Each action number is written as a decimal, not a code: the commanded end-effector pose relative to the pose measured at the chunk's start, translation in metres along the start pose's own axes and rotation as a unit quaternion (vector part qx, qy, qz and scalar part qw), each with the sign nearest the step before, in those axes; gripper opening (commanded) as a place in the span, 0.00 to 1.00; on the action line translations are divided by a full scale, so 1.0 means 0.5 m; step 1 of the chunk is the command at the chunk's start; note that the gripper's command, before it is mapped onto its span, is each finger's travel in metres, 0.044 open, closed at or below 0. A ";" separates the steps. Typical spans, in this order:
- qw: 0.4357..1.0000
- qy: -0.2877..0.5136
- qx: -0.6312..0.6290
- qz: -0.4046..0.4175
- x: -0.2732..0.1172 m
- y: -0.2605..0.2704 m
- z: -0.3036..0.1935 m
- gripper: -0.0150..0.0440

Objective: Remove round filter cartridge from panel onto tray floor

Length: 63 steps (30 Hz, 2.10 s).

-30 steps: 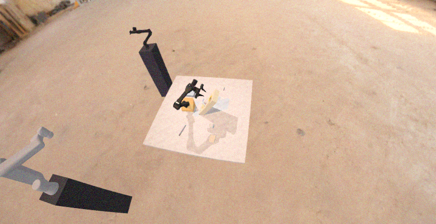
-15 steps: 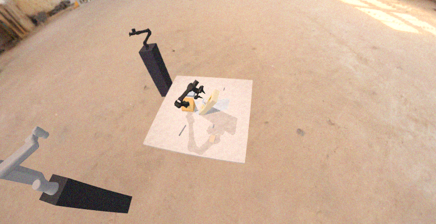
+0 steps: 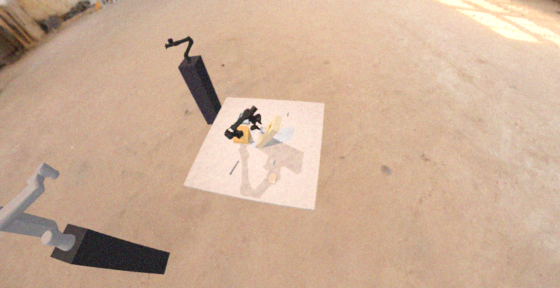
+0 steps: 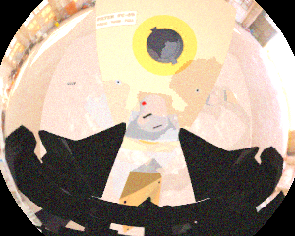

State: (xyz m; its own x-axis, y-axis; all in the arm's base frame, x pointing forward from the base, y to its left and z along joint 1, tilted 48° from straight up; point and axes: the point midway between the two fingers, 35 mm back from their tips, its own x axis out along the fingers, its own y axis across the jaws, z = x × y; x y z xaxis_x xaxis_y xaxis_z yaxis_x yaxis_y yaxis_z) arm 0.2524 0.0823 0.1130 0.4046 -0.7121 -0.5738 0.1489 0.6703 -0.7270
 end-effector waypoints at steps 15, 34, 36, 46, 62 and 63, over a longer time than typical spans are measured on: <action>1.000 0.005 -0.005 0.000 0.063 -0.001 -0.004 0.77; 1.000 0.004 -0.002 0.000 0.086 -0.002 -0.003 0.60; 1.000 0.004 -0.002 0.000 0.086 -0.002 -0.003 0.58; 1.000 0.004 -0.003 0.000 0.079 -0.002 0.013 0.25; 1.000 -0.001 -0.022 0.006 -0.034 0.007 0.053 0.25; 1.000 -0.001 -0.024 0.006 -0.045 0.007 0.053 0.25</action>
State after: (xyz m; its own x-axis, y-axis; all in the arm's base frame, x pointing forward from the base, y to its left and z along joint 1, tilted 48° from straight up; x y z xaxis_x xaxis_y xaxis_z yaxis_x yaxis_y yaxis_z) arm 0.2741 0.0913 0.1225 0.4031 -0.7076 -0.5803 0.1125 0.6676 -0.7359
